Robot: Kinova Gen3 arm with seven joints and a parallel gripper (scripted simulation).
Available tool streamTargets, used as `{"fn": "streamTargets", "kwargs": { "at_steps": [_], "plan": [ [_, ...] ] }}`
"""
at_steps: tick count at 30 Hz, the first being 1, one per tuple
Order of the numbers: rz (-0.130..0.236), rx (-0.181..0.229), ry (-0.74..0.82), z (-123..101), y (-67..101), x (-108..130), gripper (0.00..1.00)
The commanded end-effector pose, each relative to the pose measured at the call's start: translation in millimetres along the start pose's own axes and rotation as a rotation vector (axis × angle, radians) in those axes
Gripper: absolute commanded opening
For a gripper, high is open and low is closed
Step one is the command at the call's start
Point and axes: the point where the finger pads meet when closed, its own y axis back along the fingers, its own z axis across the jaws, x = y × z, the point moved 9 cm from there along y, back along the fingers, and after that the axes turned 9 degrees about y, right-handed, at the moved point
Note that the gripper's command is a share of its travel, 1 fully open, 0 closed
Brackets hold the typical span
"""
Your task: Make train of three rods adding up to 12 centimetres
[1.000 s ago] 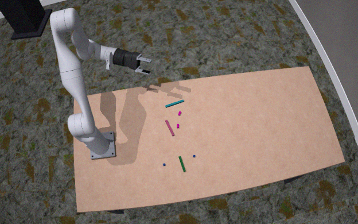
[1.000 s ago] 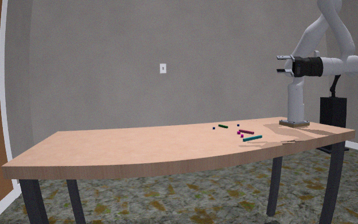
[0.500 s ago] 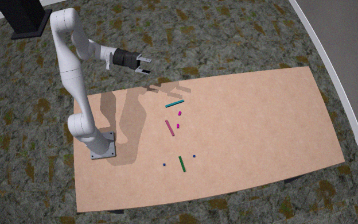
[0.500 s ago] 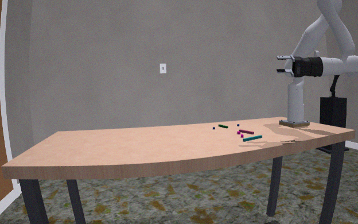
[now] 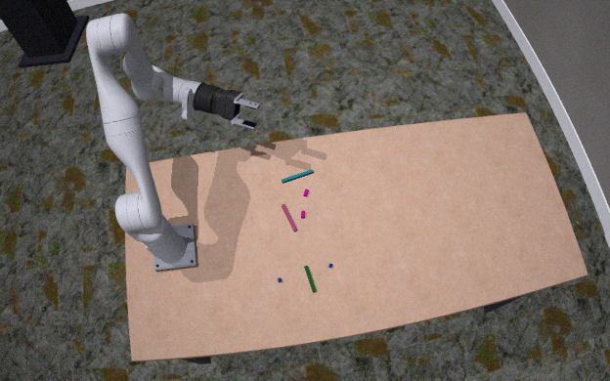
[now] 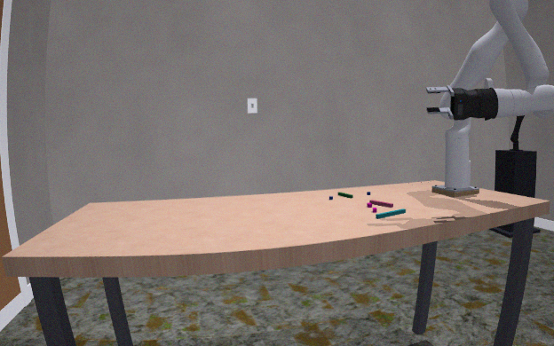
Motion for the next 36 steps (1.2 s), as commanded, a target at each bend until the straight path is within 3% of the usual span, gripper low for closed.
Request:
{"fn": "streamTargets", "kwargs": {
  "at_steps": [1, 16, 23, 30, 32, 36],
  "plan": [
    [0.007, -0.012, -0.003, 0, -3.0, 1, 1.0],
    [0.063, -0.14, -0.003, 10, -27.8, 8, 1.0],
    [0.112, -0.261, -0.01, 21, -49.1, 16, 1.0],
    [0.169, -0.423, -0.029, 36, -74.3, 26, 1.0],
    [0.169, -0.423, -0.029, 36, -74.3, 26, 1.0],
    [0.204, -0.534, -0.049, 46, -89.7, 32, 1.0]
  ]
}}
